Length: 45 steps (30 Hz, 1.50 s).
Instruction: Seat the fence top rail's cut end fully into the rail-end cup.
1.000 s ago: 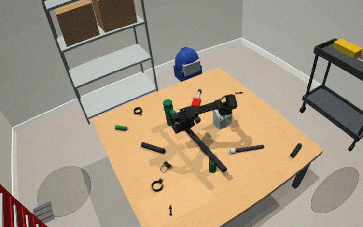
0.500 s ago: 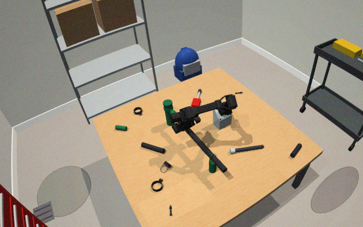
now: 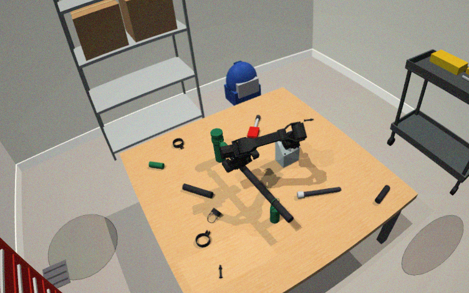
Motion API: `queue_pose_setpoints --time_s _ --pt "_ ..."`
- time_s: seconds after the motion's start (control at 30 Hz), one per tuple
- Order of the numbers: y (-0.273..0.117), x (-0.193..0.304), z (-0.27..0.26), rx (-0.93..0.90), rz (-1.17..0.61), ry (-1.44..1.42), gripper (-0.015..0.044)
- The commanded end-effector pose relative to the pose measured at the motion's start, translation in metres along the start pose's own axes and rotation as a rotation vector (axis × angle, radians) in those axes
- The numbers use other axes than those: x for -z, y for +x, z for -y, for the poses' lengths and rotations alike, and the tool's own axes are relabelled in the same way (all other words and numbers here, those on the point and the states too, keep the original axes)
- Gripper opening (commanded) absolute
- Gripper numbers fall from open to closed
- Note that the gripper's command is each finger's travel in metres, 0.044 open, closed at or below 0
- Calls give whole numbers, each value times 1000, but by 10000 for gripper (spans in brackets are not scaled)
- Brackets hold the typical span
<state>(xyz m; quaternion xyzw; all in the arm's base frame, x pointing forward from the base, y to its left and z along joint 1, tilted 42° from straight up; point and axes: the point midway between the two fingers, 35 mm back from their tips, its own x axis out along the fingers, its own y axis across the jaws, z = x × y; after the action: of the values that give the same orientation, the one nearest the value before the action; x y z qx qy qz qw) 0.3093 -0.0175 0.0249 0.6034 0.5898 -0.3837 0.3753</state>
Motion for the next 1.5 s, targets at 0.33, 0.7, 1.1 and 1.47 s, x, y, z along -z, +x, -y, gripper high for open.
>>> queue_pose_setpoints --time_s 0.33,0.7,1.1,1.47 --pt "-1 -2 0 -1 4 0 0" --pt "-1 -3 0 -2 7 -1 0" --pt "-2 -5 -1 -2 10 -1 0" --pt "-2 -6 -1 -2 10 -1 0"
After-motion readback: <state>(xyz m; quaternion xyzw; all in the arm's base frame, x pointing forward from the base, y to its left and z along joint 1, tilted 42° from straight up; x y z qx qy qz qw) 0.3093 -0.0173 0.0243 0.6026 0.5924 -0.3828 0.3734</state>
